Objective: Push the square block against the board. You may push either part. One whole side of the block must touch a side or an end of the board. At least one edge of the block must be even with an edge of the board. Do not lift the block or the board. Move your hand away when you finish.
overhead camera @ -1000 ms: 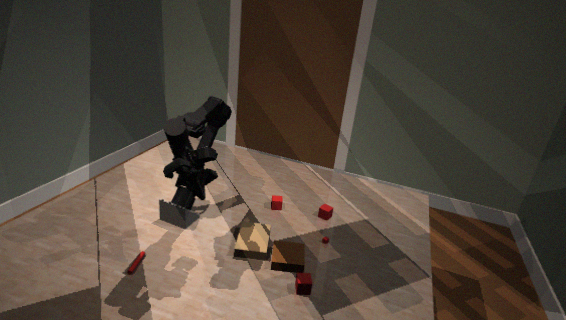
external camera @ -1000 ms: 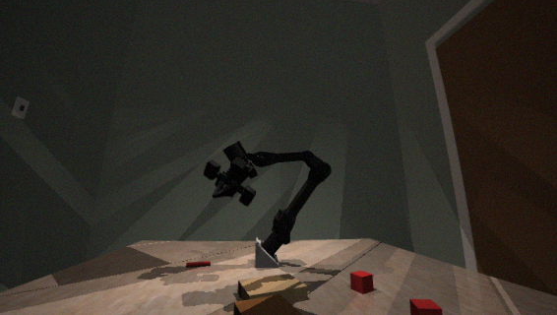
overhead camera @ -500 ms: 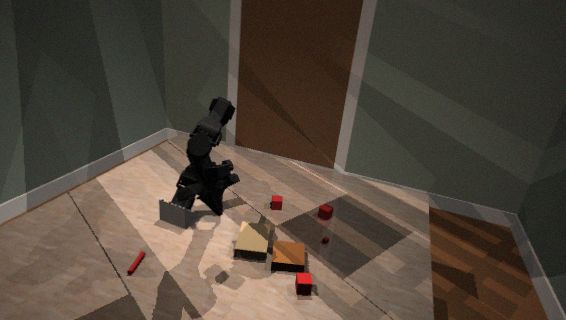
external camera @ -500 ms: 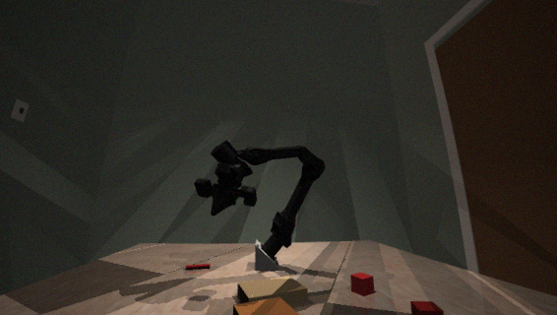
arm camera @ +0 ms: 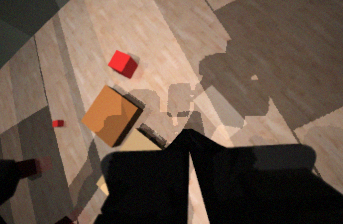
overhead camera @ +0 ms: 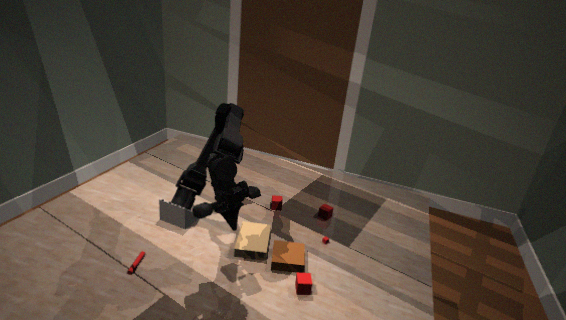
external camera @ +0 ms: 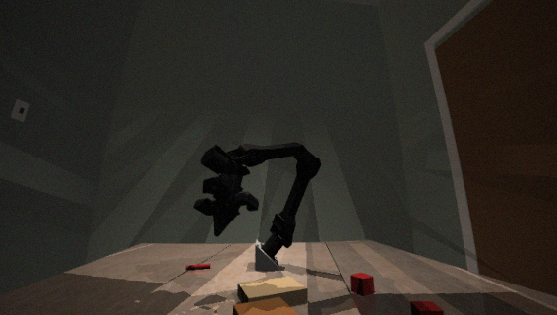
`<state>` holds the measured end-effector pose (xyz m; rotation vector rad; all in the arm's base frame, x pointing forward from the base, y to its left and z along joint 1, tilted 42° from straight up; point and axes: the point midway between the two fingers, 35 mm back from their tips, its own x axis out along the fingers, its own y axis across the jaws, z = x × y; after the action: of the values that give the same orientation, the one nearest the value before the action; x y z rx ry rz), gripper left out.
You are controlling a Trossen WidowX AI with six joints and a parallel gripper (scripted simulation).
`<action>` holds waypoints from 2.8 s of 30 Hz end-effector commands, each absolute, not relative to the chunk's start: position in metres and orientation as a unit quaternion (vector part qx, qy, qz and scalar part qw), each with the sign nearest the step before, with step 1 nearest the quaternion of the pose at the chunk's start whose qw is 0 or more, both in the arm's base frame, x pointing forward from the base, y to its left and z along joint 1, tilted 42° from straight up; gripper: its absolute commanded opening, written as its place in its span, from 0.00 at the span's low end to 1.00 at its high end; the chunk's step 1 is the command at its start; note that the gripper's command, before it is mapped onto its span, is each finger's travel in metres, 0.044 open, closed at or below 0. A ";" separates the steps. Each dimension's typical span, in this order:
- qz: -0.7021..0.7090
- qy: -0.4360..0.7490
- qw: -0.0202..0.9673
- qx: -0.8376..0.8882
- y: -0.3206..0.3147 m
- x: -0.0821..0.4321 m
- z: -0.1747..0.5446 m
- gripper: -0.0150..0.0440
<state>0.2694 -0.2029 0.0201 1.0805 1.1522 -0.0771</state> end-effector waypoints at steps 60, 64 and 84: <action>-0.182 0.658 0.401 0.611 -0.057 0.314 -0.031 0.25; -0.182 0.658 0.401 0.611 -0.053 0.312 -0.027 0.25; -0.182 0.659 0.400 0.611 -0.041 0.306 -0.018 0.25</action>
<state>0.3089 -0.0459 -0.0177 1.5392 1.6511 -0.4587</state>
